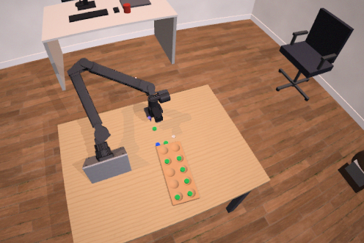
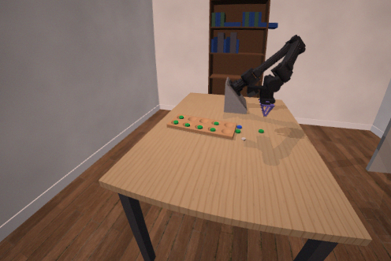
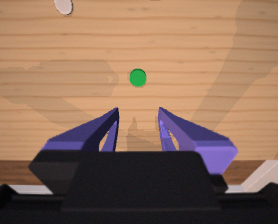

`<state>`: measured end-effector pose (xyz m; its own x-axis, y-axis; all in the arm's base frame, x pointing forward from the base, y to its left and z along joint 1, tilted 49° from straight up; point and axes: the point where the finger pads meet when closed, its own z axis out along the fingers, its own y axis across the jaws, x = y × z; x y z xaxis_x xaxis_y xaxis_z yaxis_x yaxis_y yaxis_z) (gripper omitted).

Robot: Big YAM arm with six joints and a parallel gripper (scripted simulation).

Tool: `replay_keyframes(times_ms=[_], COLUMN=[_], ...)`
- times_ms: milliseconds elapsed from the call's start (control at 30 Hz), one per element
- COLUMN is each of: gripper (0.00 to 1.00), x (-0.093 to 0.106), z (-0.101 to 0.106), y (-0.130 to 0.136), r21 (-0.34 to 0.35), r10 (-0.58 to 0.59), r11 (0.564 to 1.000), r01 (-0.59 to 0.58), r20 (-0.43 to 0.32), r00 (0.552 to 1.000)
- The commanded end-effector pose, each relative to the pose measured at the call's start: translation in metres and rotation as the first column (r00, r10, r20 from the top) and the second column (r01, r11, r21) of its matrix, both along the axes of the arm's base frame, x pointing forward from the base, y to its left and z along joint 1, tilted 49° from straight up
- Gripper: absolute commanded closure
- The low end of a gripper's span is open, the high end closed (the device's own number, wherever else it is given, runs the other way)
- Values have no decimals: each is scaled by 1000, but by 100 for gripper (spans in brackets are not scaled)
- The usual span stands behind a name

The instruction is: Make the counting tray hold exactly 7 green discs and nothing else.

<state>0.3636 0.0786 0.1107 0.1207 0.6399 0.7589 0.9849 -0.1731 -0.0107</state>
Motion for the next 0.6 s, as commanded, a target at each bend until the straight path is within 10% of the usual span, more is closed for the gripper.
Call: replay_keyframes(times_ms=[0,567], gripper=[56,56], x=[8,4], z=[1,-6], y=[-6,6], r21=[1,0], r10=[-22,0], r11=[1000,1000], r01=[22,0], r20=[-1,-4], r00=[1000,1000])
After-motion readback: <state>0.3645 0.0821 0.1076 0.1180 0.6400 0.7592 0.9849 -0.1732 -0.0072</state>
